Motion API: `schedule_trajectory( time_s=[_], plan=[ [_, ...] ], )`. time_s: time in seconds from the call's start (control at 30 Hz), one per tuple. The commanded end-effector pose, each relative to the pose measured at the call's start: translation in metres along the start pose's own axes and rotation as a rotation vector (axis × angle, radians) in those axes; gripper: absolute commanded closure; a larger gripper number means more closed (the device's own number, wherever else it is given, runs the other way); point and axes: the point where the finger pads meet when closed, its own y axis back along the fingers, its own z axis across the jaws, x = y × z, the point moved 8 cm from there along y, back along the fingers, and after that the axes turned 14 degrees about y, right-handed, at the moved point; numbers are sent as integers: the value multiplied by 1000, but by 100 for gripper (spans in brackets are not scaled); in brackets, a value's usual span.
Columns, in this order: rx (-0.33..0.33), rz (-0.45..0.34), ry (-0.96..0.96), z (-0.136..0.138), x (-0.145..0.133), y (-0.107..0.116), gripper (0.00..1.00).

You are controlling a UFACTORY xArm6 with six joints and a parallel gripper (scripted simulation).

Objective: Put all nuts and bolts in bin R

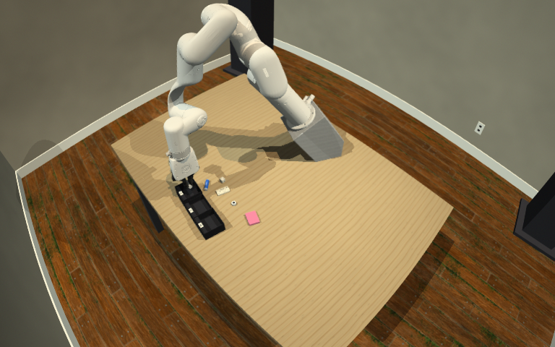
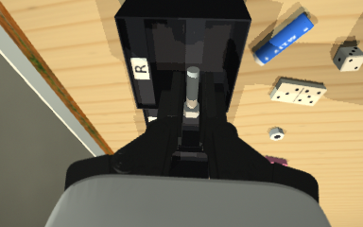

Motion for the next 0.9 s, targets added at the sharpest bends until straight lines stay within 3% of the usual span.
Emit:
schedule_trajectory(
  time_s=[0.0, 0.63, 0.87],
  plan=[
    [3, 3, 0, -1, 0, -10, 100],
    [3, 3, 0, -1, 0, -43, 100],
    [3, 3, 0, -1, 0, -43, 100]
  ],
)
